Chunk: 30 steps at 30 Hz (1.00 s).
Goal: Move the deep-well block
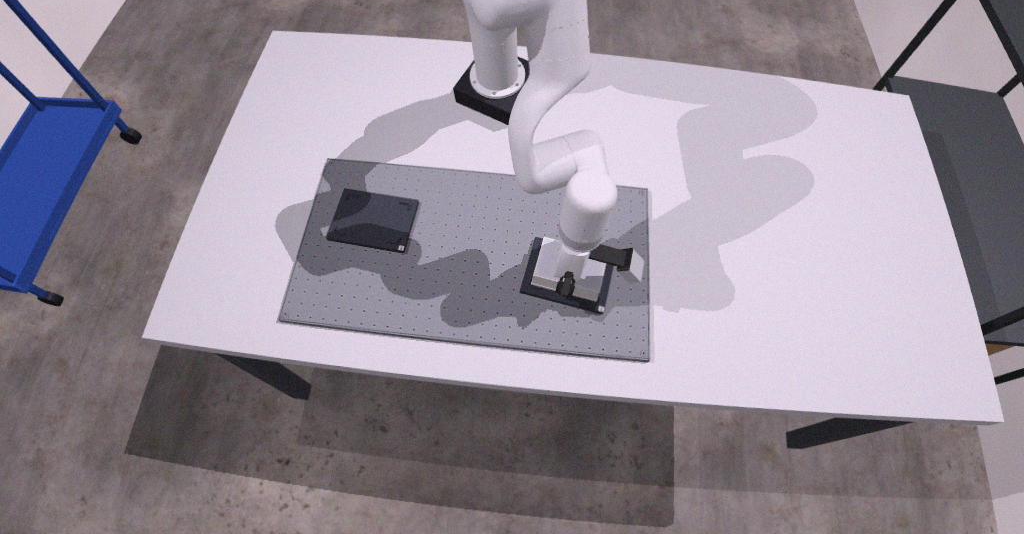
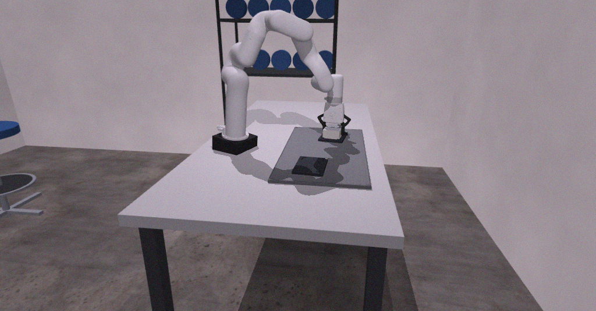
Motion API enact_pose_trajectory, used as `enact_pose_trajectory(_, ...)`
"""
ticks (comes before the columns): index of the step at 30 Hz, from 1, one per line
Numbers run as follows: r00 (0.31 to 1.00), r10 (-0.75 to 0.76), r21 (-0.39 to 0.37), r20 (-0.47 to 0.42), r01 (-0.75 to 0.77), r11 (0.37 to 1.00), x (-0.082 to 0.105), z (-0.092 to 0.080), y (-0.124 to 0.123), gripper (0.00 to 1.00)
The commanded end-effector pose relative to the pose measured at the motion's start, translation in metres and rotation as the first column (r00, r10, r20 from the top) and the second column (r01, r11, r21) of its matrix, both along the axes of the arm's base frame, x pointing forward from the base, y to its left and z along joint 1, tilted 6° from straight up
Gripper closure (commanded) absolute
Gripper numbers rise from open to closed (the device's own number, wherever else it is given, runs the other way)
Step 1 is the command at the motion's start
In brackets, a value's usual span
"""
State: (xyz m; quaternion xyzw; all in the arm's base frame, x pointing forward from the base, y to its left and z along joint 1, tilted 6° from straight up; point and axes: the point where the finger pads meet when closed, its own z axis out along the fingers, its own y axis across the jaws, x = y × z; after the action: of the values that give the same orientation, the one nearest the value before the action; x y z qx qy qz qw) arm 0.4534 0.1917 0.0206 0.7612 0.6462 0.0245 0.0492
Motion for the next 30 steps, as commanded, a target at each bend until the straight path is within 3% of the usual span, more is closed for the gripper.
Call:
enact_pose_trajectory(1, 1.0, 0.0, 0.002, 0.004, 0.0, 1.0, 0.001, 0.002, 0.001, 1.0)
enact_pose_trajectory(30, 1.0, 0.0, 0.002, 0.004, 0.0, 1.0, 0.0, 0.019, 0.002, 1.0)
